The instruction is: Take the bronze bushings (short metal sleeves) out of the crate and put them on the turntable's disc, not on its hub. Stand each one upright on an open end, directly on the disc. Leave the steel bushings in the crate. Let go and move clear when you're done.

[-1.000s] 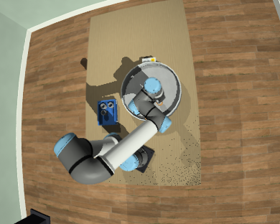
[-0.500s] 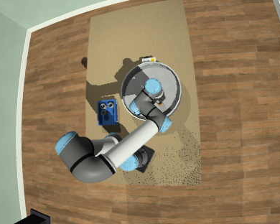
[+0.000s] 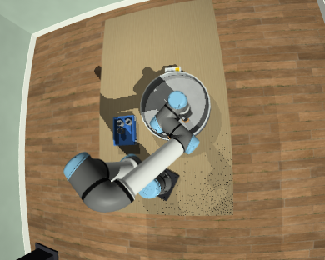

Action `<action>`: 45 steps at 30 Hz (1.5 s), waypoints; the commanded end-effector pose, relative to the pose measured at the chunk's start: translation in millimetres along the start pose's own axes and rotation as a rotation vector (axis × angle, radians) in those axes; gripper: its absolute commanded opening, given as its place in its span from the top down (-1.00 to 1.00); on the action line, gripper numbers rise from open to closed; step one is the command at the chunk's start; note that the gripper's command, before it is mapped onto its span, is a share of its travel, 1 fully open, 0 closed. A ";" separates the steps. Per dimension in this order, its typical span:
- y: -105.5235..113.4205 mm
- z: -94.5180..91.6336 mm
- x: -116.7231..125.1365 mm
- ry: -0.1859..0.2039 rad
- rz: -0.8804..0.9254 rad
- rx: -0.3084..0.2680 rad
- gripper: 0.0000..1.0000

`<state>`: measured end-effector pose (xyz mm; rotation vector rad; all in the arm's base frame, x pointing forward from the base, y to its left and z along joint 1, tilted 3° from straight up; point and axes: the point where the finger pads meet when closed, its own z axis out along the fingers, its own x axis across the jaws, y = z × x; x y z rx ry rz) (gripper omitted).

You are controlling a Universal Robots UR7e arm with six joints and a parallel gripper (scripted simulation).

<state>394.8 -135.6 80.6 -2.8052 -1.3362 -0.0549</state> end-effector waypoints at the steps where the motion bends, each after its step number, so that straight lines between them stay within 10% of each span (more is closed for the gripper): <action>1: 0.4 -0.4 0.0 0.000 0.000 -0.001 1.00; 45: 0.4 5.1 0.0 0.000 0.000 -0.001 1.00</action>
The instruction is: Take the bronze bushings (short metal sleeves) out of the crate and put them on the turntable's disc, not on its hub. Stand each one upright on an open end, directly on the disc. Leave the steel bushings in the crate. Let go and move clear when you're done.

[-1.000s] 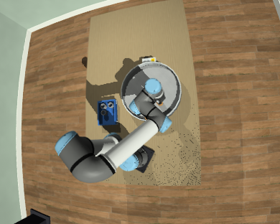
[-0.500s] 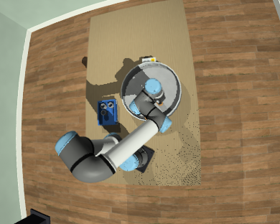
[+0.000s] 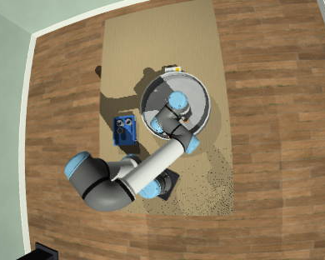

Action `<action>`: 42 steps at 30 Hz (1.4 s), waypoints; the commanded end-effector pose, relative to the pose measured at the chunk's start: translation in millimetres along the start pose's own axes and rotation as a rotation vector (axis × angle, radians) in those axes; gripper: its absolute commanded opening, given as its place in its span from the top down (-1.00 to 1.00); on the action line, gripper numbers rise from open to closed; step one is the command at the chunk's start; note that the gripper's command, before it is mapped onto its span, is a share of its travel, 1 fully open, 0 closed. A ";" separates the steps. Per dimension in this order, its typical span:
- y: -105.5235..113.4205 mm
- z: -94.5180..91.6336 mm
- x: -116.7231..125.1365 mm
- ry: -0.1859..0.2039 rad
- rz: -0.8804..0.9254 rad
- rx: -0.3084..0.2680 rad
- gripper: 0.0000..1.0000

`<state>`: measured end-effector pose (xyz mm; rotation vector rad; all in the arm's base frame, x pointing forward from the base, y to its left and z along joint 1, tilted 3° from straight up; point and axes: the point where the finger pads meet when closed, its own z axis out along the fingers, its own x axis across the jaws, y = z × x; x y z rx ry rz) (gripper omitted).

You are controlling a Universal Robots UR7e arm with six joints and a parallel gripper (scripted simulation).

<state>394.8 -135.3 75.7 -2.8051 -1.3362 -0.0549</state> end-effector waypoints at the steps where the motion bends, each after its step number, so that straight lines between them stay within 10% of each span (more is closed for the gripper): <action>1: 0.4 0.4 0.0 0.000 0.000 -0.001 1.00; 41: 0.4 0.8 0.0 0.000 0.000 -0.001 1.00; 42: 0.4 0.8 0.0 0.000 0.000 -0.001 0.25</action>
